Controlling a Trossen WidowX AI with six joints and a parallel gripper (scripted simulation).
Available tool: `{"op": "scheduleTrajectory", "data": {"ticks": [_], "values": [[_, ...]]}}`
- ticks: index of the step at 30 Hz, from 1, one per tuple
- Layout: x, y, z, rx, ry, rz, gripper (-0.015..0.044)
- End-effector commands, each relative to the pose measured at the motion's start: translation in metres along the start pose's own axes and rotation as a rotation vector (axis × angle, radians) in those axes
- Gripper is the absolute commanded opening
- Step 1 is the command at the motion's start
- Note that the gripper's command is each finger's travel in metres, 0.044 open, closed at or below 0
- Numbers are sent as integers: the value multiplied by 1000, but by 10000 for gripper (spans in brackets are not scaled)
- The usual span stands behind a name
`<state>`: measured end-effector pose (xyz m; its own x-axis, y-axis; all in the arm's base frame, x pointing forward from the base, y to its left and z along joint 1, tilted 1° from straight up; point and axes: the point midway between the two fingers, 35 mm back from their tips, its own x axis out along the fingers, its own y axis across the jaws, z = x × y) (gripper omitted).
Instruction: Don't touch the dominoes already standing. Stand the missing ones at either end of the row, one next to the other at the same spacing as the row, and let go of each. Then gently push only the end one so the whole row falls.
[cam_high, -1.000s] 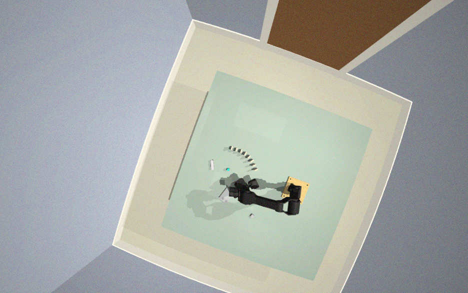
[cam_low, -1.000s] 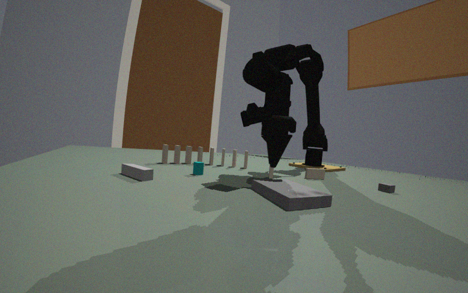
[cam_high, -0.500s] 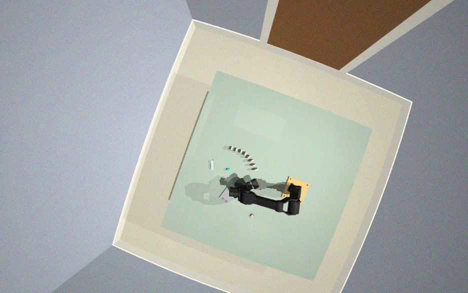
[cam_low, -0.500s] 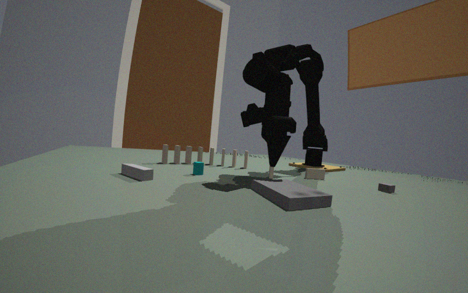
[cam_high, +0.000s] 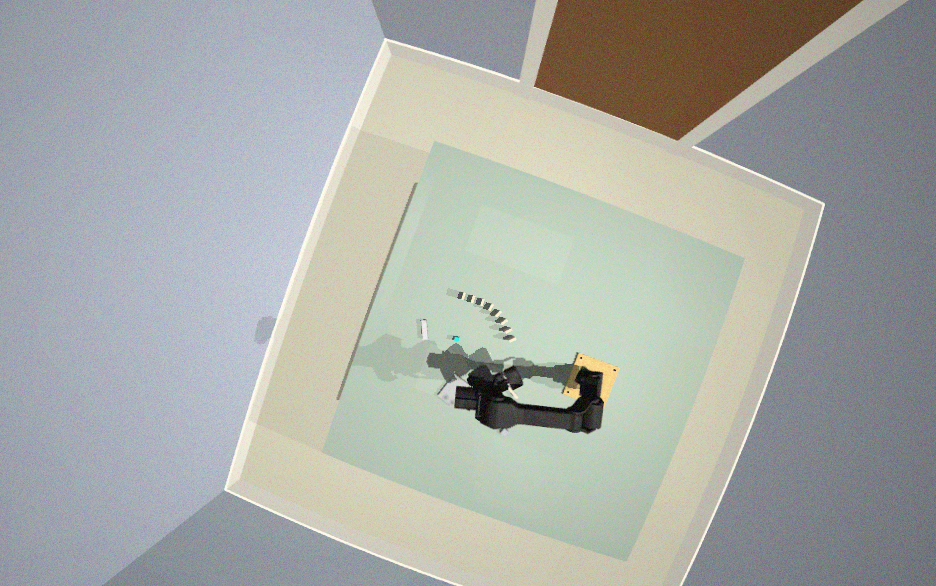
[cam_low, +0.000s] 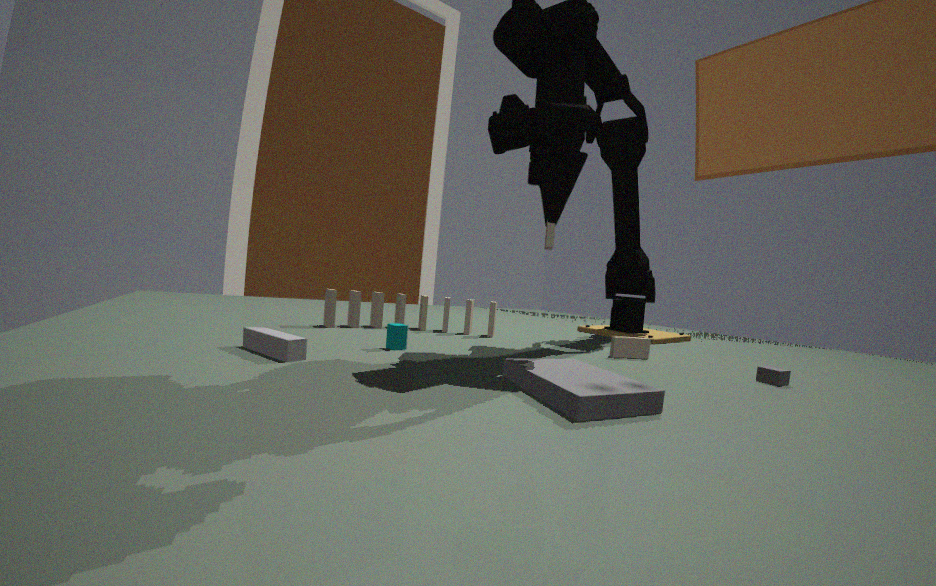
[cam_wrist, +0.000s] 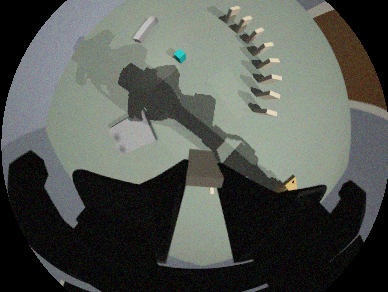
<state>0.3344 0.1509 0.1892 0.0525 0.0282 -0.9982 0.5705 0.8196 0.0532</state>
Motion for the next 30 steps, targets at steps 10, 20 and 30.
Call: {"op": "scheduleTrajectory", "data": {"ticks": [10,20,30], "values": [[-14,-105,31,13,-4,-15,107],[-10,-127,33,16,-6,-18,107],[31,-123,38,16,-5,-18,107]]}}
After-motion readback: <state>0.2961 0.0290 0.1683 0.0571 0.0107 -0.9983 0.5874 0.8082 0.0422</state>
